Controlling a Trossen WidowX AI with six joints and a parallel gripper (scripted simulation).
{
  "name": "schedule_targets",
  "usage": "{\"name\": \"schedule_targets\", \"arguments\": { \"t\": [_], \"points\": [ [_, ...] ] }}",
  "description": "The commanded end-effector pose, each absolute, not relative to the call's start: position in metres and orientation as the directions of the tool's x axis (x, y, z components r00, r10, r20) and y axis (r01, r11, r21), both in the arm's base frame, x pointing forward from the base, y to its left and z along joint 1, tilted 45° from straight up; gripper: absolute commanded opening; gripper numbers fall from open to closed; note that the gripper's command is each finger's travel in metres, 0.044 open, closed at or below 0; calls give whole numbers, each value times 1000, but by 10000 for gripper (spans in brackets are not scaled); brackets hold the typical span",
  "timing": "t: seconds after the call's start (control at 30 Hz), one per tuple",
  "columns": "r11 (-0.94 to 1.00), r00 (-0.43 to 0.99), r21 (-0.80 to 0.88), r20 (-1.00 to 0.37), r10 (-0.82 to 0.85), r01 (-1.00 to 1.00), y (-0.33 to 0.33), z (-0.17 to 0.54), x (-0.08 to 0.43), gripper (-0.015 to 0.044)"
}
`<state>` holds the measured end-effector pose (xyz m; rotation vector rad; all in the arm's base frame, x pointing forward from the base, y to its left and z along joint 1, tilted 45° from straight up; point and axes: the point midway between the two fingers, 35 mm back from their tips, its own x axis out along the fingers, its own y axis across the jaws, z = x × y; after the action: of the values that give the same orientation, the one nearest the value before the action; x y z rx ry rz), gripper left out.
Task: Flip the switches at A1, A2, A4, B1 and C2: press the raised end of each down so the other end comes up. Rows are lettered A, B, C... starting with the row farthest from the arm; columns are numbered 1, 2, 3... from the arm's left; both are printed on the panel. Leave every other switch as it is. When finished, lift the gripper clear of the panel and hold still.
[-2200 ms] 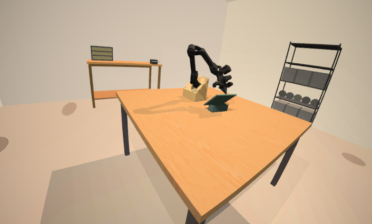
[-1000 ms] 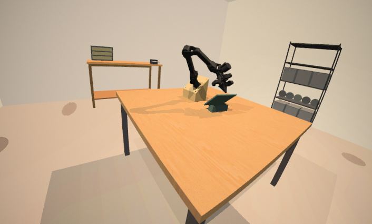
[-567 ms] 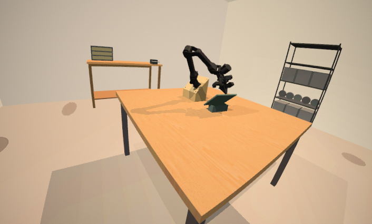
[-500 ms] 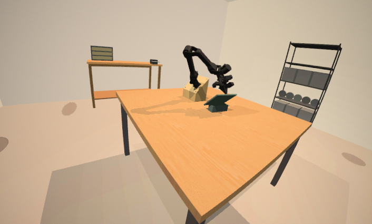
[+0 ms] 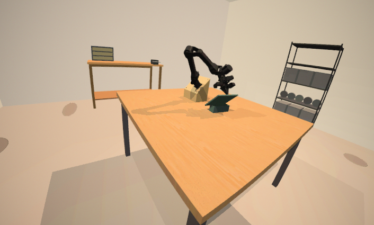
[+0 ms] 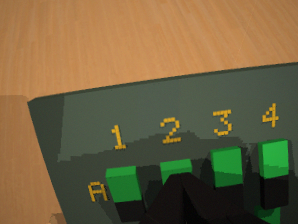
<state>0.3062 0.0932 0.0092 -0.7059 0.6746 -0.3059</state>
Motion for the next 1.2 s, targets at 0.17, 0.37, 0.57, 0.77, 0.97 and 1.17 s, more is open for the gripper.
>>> {"name": "schedule_targets", "arguments": {
  "t": [0.17, 0.37, 0.57, 0.77, 0.97, 1.17],
  "points": [
    [729, 749, -684, -467, -470, 31, 93, 8, 306, 0],
    [729, 749, -684, -467, -470, 31, 93, 8, 307, 0],
    [729, 749, -684, -467, -470, 31, 93, 7, 308, 0],
    [729, 749, -684, -467, -470, 31, 92, 7, 308, 0],
    [729, 749, -684, -467, -470, 31, 92, 7, 309, 0],
    [729, 749, -684, -467, -470, 31, 91, 6, 309, 0]
  ]
}}
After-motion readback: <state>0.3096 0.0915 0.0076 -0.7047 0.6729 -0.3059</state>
